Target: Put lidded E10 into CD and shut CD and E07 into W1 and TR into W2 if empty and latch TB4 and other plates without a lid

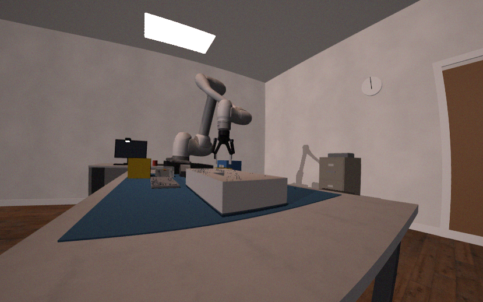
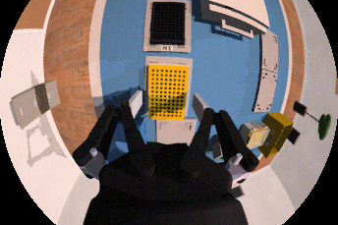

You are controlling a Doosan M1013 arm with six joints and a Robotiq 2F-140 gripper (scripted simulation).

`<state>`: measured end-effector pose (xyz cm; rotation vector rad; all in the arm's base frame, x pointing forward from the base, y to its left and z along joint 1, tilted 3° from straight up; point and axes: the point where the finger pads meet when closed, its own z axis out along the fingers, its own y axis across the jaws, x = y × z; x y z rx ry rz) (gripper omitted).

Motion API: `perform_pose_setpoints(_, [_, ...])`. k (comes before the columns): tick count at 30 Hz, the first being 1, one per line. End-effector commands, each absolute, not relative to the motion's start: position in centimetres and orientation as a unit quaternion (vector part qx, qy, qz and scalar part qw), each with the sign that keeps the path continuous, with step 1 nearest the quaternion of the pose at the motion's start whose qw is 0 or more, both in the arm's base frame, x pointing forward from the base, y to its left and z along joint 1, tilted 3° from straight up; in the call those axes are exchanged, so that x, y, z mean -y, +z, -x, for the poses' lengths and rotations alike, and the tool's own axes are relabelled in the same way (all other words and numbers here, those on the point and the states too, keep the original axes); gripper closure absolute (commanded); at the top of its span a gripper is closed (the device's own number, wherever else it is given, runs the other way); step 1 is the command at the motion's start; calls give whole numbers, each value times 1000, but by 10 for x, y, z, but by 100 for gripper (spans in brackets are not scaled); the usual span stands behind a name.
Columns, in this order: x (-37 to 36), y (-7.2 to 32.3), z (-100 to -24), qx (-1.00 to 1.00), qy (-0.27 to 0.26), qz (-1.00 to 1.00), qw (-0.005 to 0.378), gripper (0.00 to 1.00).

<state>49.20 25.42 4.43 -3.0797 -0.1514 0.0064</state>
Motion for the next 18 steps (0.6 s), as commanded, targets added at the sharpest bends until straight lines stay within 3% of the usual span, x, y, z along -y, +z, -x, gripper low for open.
perform_pose_setpoints(1, [-255,39,-492,49,2,998,29,34])
perform_pose_setpoints(18, [-256,19,-492,49,2,998,29,34])
